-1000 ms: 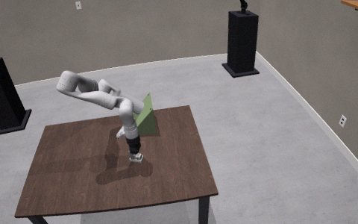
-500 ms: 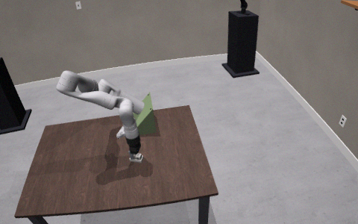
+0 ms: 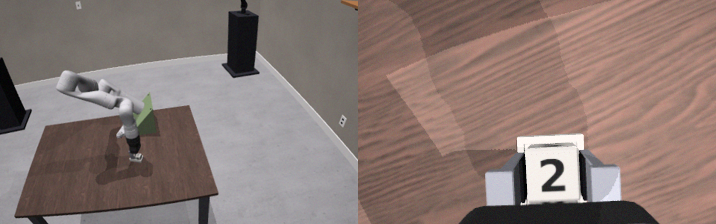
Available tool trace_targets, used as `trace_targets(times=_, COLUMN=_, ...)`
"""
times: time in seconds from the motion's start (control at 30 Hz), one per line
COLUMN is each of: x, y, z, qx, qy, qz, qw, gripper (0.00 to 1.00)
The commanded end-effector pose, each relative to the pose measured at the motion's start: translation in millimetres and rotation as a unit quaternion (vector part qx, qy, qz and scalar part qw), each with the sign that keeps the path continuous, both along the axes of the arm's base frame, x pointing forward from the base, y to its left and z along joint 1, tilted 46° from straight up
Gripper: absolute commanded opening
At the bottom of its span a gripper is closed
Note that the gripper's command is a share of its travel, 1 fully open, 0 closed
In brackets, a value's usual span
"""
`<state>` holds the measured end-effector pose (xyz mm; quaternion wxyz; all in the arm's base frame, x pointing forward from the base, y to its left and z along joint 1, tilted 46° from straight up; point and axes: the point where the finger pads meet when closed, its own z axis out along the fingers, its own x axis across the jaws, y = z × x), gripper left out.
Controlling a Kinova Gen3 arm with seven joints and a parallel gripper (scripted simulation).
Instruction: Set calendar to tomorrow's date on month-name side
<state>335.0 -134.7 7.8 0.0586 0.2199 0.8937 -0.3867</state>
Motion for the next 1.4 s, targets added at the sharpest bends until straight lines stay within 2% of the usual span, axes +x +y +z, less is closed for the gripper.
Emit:
trace_targets(times=0.0, x=1.5, y=1.8, z=1.0, qx=0.001, qy=-0.002, qz=0.001, qw=1.000, gripper=0.57)
trace_targets(times=0.13, x=2.4, y=12.6, z=11.5, qx=0.001, qy=-0.002, qz=0.001, qw=1.000, gripper=0.57)
trace_targets(times=0.5, x=6.9, y=64.6, z=62.1, qx=0.001, qy=-0.002, qz=0.001, qw=1.000, gripper=0.57)
trace_targets(times=0.7, x=7.4, y=70.9, z=68.2, qx=0.001, qy=-0.002, qz=0.001, qw=1.000, gripper=0.57)
trace_targets(times=1.13, x=7.5, y=71.4, z=68.3, qx=0.001, qy=-0.003, qz=0.000, qw=1.000, gripper=0.57)
trace_targets(times=1.37, x=9.8, y=75.6, z=63.0, qx=-0.001, qy=-0.027, qz=-0.026, qw=0.999, gripper=0.57)
